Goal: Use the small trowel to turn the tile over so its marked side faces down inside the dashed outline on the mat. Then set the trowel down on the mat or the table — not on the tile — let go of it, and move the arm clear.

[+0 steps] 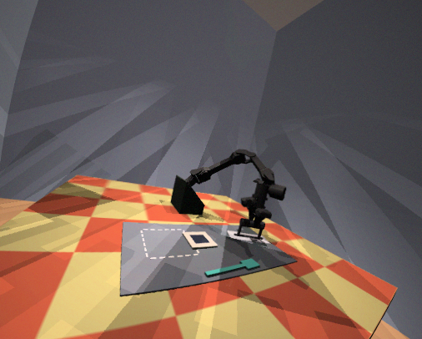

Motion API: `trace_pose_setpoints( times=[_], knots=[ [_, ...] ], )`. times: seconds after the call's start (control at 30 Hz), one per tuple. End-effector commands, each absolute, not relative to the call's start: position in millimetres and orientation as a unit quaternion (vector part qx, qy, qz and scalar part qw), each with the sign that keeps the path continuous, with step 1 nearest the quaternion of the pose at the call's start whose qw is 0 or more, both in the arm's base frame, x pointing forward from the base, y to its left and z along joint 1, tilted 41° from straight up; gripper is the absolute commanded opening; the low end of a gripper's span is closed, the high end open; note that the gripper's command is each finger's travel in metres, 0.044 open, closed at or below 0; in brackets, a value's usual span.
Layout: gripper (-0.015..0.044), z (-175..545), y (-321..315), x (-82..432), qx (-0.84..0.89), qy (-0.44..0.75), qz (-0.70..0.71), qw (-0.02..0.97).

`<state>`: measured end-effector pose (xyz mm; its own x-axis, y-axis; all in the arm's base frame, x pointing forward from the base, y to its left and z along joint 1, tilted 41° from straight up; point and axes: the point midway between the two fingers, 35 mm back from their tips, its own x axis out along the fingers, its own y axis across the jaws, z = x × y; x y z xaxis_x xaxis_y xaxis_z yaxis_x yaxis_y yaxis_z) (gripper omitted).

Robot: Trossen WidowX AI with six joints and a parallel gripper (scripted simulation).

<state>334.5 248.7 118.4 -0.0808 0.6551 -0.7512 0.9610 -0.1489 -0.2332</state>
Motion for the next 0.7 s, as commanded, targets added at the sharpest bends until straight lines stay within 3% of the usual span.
trace_pose_setpoints(
  times=[0.0, 0.43, 0.47, 0.67],
  knots=[
    [0.0270, 117.5, 248.6, 333.5, 0.648, 0.622, -0.394, 0.193],
    [0.0270, 151.3, 219.0, 334.3, 0.648, 0.622, -0.394, 0.193],
    [0.0296, 152.3, 215.6, 336.9, 0.654, 0.617, -0.394, 0.193],
    [0.0300, 157.1, 211.2, 336.7, 0.651, 0.622, -0.380, 0.214]
  ],
)
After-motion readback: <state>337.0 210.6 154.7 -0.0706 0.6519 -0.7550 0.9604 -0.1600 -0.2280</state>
